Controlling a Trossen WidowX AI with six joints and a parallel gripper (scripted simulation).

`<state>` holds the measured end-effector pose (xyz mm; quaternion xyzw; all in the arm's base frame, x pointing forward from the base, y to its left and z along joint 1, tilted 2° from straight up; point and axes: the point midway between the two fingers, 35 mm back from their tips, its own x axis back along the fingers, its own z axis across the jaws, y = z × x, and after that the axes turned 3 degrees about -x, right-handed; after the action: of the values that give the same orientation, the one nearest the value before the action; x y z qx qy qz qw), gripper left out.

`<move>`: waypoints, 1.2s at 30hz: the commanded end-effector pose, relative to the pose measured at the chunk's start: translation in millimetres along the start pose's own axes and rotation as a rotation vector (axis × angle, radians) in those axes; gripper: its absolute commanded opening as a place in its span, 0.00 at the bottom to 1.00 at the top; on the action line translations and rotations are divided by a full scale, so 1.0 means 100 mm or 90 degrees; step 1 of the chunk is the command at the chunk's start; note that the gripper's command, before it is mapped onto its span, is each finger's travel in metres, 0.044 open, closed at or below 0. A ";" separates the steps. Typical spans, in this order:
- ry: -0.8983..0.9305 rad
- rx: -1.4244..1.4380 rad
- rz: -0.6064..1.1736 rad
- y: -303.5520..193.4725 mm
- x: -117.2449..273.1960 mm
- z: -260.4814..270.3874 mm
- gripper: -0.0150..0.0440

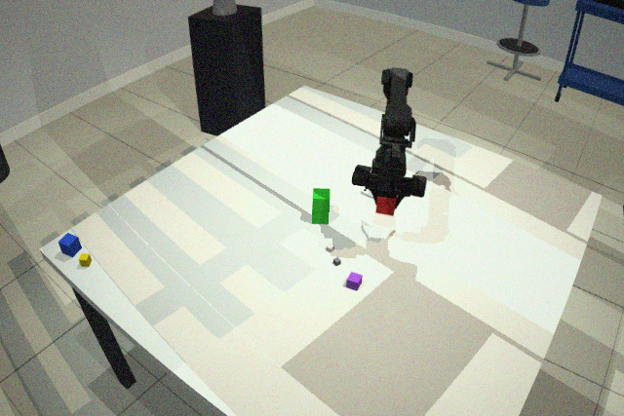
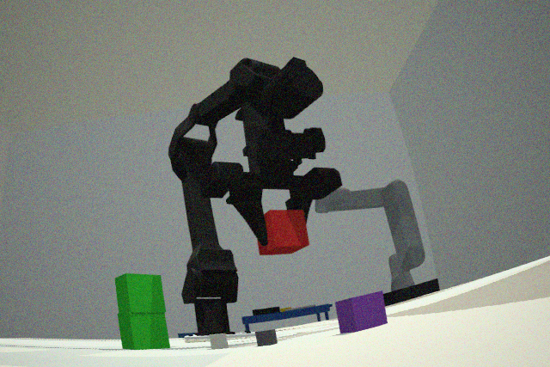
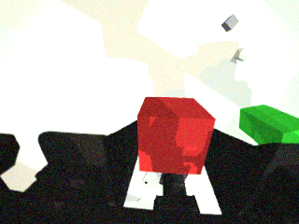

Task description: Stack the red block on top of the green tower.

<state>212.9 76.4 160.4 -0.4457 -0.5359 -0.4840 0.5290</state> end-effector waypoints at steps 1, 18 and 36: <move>0.000 0.002 -0.003 0.04 0.01 -0.13 0.25; -0.005 0.006 0.001 0.08 0.00 -0.80 0.25; -0.006 0.011 0.004 -0.09 0.00 -1.49 0.25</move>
<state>225.0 -62.5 155.4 -0.4492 -0.5385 -0.4747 0.5318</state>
